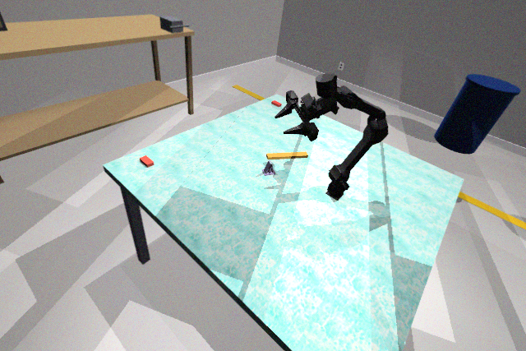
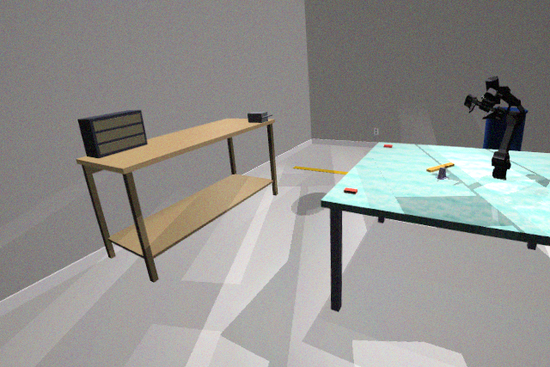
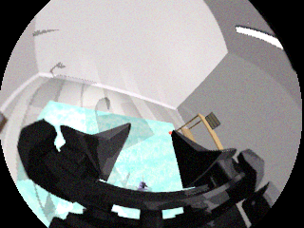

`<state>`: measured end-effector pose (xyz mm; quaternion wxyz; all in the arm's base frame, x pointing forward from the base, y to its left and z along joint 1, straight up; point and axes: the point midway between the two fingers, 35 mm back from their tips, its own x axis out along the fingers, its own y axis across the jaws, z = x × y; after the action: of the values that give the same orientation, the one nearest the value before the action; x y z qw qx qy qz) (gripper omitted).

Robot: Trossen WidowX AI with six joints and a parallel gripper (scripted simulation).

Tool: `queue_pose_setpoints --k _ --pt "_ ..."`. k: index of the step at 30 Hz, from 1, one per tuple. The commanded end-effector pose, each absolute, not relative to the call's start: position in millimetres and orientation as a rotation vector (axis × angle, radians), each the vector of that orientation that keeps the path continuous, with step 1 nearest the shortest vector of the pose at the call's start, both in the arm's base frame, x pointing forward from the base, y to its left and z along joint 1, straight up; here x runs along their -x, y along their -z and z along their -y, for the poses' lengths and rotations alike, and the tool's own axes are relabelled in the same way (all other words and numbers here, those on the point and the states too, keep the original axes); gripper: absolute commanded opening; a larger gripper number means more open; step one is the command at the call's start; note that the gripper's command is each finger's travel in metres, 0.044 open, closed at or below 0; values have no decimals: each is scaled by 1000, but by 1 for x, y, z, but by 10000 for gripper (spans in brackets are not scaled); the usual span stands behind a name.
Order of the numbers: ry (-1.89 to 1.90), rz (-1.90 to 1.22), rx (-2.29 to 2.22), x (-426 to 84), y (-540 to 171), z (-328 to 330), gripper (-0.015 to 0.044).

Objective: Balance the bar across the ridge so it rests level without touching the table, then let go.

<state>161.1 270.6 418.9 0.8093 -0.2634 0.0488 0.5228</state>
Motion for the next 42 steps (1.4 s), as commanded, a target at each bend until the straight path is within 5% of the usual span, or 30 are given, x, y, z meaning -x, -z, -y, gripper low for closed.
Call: queue_pose_setpoints --k 1,42 --pt "-1062 -168 602 -183 -401 -267 315" --pt "-723 -877 871 -344 -228 -124 315"
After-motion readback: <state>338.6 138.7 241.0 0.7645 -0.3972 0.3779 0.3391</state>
